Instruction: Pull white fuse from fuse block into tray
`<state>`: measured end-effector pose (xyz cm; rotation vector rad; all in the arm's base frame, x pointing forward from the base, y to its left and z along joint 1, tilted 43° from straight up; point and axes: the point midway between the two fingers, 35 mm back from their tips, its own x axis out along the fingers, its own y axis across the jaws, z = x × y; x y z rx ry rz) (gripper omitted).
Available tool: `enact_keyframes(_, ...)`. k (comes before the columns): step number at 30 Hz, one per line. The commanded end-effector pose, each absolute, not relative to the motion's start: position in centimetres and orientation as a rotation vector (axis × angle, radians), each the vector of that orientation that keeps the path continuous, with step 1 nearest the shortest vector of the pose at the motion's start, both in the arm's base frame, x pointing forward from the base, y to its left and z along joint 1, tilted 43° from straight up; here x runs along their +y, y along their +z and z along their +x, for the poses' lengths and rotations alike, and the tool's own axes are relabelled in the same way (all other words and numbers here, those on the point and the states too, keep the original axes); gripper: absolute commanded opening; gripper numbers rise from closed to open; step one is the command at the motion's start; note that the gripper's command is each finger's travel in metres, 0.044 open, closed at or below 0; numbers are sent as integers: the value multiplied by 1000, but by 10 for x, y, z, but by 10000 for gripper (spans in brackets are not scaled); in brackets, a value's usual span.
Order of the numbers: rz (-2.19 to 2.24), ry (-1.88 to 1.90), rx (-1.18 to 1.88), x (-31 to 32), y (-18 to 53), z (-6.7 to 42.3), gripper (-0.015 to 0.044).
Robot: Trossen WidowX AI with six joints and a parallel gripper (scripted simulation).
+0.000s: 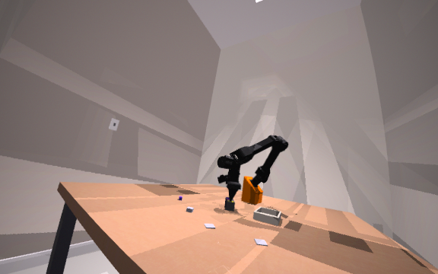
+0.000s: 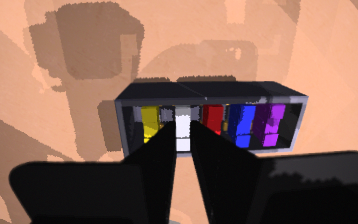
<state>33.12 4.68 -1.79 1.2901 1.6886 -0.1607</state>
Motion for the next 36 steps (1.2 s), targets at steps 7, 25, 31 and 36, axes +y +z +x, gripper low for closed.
enact_keyframes(7,1288,-158,1686,43,-14,332,0)
enact_keyframes(25,1289,-159,1687,37,-7,332,0)
enact_keyframes(31,1289,-160,1687,35,-5,332,0)
enact_keyframes(36,1289,-160,1687,33,-4,332,0)
